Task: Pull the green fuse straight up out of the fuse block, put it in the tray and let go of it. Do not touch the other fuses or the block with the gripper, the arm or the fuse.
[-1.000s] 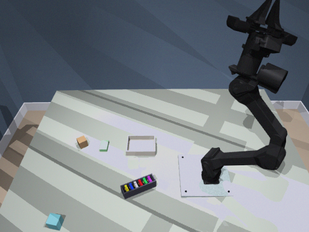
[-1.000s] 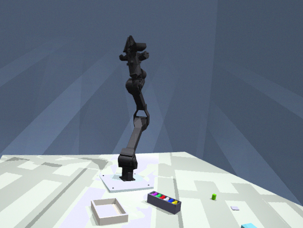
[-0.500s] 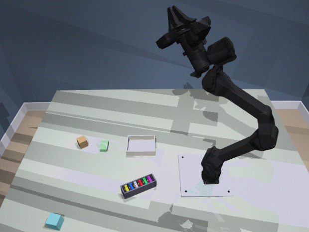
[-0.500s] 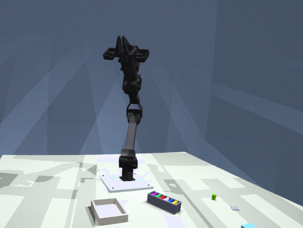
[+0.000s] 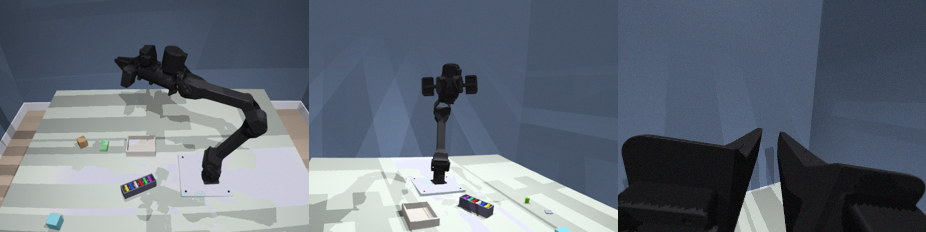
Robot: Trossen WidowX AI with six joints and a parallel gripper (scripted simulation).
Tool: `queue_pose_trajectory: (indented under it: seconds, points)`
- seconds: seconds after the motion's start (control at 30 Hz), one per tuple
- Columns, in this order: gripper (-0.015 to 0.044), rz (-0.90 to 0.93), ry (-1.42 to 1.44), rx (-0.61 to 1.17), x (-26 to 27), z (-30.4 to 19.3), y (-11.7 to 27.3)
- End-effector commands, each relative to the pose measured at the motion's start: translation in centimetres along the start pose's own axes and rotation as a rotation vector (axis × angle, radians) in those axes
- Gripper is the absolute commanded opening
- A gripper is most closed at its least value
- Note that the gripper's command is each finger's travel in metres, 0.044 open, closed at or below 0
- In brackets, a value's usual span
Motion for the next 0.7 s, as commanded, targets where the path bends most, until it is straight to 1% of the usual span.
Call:
queue_pose_trajectory:
  seconds: [0.0,0.07,0.2,0.33,0.5,0.67]
  points:
    - [0.0074,0.029,-0.094,0.202,1.6,-5.7,-1.2]
    - [0.0074,0.030,-0.126,0.270,2.1,-7.4,-1.3]
    - [0.0074,0.005,-0.231,0.517,3.3,-13.5,-0.9]
    - [0.0074,-0.060,-0.322,0.764,4.3,-19.3,0.7]
    - [0.0074,-0.210,-0.408,1.075,5.1,-25.8,4.3]
    - [0.0074,-0.439,-0.444,1.355,5.3,-30.6,9.3]
Point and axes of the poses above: the point midway between the two fingers, 35 mm back from their tips, its own y axis back along the fingers, its own x axis across the jaws, z = x × y, the point moved 2 cm from there along y, back along the fingers, and after that the axes turned 2 degrees about -y, right-handed, at the moved point
